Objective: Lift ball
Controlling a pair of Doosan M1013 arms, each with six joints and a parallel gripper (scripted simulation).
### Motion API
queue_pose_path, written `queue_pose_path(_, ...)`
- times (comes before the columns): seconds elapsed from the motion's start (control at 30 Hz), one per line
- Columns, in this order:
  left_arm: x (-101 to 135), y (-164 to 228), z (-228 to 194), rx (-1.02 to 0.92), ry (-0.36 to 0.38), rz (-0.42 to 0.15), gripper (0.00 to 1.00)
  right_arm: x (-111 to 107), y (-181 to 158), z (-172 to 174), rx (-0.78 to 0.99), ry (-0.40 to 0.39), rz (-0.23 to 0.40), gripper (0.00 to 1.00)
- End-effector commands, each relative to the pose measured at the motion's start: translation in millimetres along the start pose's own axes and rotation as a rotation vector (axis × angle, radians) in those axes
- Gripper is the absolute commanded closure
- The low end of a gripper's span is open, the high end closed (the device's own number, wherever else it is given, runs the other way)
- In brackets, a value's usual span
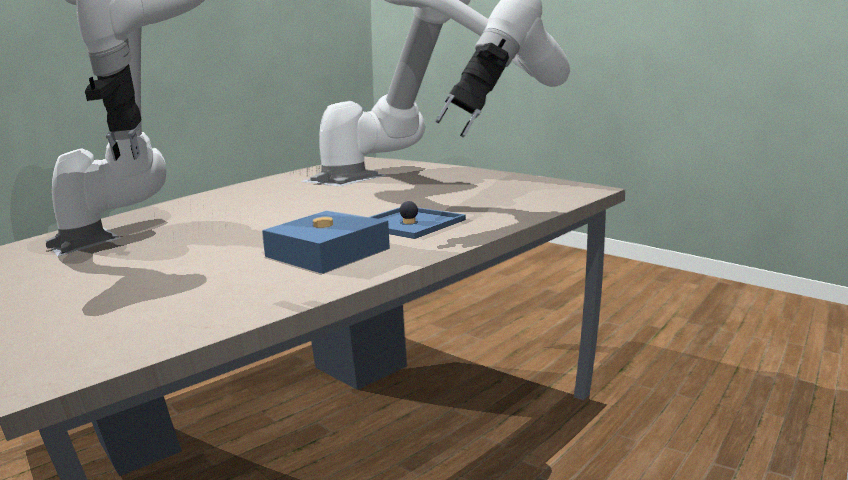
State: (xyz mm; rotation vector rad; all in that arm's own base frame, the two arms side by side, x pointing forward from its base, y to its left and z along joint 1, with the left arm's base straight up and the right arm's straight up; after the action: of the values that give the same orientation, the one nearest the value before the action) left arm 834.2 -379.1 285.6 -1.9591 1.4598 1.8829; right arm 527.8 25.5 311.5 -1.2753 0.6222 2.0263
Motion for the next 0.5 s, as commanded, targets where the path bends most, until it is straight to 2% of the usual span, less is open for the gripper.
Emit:
queue_pose_path(0.0, -26, -33, 27, 0.027, 0.006, -0.017, 0.00, -1, 0, 0, 0.000, 0.000, -0.001, 0.00)
queue_pose_path(0.03, -26, -33, 27, 0.027, 0.006, -0.017, 0.00, -1, 0, 0, 0.000, 0.000, -0.001, 0.00)
queue_pose_path(0.07, -52, -69, 58, 0.041, 0.006, -0.028, 0.00, -1, 0, 0, 0.000, 0.000, -0.001, 0.00)
queue_pose_path(0.17, -71, -92, 86, 0.070, 0.005, -0.047, 0.00, -1, 0, 0, 0.000, 0.000, -0.001, 0.00)
queue_pose_path(0.47, -148, -181, 217, 0.148, -0.005, -0.089, 0.00, -1, 0, 0, 0.000, 0.000, -0.001, 0.00)
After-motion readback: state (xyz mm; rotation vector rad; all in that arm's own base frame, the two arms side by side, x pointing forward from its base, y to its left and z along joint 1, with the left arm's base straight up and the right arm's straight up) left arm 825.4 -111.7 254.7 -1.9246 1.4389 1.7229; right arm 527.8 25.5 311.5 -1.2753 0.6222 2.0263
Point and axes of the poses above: on each arm, the point where the finger pads meet when closed, its own x axis out along the fingers, its own y axis across the jaws, z = x × y, the point moved 4 cm from there along -x, back along the fingers, and after that the axes turned 2 degrees about -x, right-handed, at the moved point
